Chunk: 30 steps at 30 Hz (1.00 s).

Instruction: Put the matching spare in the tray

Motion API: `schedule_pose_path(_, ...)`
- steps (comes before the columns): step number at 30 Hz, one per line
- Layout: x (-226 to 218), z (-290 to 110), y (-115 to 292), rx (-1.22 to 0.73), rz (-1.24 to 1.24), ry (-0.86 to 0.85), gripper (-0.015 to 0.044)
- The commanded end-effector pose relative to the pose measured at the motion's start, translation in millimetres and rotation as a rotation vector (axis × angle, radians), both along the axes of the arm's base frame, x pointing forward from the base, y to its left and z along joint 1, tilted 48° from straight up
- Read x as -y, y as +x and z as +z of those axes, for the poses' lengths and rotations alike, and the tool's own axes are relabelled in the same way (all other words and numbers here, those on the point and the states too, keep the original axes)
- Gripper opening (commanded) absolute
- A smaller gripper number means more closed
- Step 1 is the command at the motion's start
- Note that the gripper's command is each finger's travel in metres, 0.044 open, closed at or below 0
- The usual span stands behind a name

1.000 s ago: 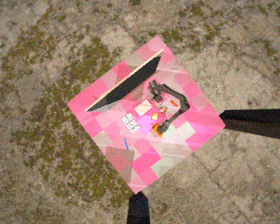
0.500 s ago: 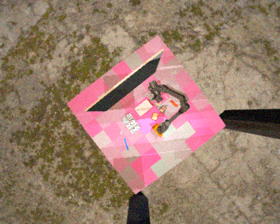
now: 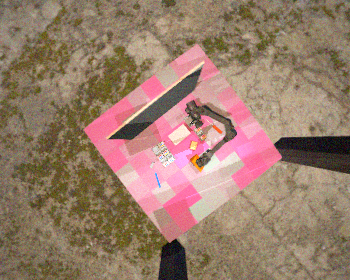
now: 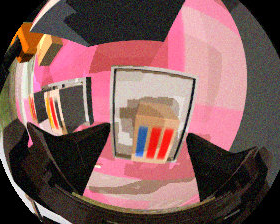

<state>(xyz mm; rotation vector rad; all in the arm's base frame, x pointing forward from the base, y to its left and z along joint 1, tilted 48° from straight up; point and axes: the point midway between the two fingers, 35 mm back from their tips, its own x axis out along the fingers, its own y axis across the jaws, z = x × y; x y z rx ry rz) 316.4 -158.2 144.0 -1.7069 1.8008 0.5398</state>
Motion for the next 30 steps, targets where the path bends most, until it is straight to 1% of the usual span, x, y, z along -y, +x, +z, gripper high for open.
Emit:
schedule_pose_path(1, -26.2, 20.6, 5.6, 0.007, 0.007, 0.007, 0.0440)
schedule_pose_path(5, -70.2, 59.9, 1.5, 0.005, 0.008, 0.006, 0.0440)
schedule_pose_path(7, -77.2, 66.8, -0.4, 0.004, 0.008, 0.003, 0.0440)
schedule_pose_path(30, -73.4, 62.6, 0.9, 0.009, 0.013, 0.009, 0.0440)
